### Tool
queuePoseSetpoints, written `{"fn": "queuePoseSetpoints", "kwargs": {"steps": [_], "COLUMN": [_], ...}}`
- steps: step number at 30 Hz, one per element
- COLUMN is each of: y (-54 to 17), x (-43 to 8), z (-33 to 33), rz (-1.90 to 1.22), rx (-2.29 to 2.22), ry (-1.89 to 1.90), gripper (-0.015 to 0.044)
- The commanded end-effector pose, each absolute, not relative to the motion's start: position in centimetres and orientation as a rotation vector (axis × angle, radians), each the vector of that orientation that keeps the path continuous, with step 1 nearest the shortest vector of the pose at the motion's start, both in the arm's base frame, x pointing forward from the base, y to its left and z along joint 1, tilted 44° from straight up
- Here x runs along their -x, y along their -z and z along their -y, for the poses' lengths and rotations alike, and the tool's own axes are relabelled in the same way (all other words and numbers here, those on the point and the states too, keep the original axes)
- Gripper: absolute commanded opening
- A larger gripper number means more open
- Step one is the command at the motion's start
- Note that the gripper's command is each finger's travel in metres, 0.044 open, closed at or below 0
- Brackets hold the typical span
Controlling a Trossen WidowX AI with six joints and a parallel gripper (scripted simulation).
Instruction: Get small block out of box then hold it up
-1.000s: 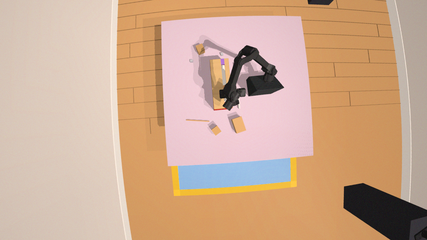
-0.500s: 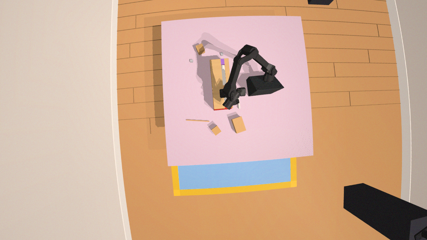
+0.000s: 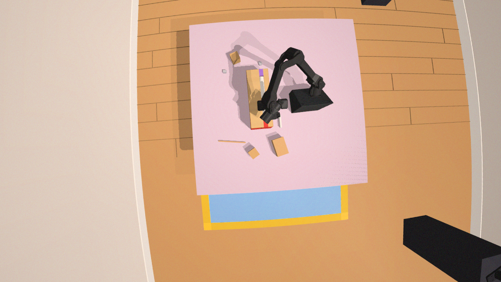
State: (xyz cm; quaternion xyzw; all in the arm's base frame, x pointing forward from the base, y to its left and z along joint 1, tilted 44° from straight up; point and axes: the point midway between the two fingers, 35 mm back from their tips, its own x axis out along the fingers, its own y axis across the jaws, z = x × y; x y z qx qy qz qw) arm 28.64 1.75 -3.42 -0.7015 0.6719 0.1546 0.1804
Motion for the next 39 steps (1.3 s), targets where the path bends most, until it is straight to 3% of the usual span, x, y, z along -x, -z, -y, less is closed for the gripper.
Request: {"fn": "queuePoseSetpoints", "kwargs": {"steps": [1, 39], "y": [2.8, -1.5], "x": [-28.7, -28.7], "z": [-1.2, 3.5], "rz": [-1.895, -1.898], "rx": [1.985, 1.987], "ry": [-0.432, -0.430], "gripper": [0.0400, 0.0400]}}
